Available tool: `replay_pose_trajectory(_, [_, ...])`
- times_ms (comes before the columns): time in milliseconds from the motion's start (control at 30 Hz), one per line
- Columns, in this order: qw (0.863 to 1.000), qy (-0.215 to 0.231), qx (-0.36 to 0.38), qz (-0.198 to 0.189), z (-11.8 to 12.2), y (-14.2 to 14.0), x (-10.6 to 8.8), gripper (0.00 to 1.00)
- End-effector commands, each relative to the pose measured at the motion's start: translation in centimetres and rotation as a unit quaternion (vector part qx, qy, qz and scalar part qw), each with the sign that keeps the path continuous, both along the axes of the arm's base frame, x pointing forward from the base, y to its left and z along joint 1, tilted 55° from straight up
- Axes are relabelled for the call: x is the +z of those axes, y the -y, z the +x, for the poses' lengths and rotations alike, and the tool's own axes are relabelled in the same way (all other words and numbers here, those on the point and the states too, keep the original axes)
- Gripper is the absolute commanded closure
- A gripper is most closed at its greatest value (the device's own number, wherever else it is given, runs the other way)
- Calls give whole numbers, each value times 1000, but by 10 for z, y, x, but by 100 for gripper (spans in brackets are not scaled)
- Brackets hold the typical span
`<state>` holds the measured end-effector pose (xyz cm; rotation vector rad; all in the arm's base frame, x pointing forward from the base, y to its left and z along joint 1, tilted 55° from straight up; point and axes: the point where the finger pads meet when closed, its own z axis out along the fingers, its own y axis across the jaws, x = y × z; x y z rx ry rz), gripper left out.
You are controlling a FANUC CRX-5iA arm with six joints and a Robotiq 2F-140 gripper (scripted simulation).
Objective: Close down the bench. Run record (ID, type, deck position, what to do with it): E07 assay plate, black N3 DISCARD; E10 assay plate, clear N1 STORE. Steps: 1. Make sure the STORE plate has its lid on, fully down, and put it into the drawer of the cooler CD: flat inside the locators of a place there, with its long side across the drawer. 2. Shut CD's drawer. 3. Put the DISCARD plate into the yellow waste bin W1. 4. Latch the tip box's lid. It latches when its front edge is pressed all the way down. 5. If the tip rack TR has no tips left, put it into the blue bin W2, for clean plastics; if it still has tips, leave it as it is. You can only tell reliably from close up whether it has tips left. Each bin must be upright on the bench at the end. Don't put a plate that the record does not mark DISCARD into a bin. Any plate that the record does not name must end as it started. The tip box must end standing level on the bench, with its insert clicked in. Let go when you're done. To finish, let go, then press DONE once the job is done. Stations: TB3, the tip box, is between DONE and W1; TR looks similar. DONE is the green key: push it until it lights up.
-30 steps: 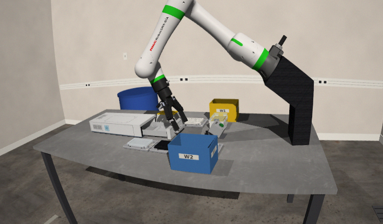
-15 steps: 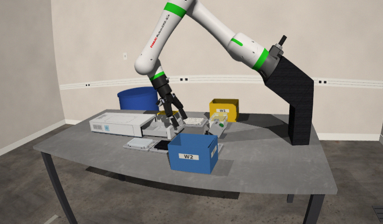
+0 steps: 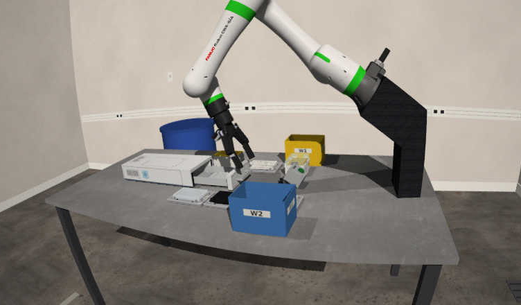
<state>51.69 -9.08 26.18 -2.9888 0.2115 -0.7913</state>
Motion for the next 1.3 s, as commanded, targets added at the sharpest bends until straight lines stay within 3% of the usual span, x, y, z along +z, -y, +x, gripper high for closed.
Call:
replay_pose_trajectory(0, [1000,1,0,0,-3,0,3,12])
replay_pose_trajectory(1267, [1000,1,0,0,-40,-2,29,12])
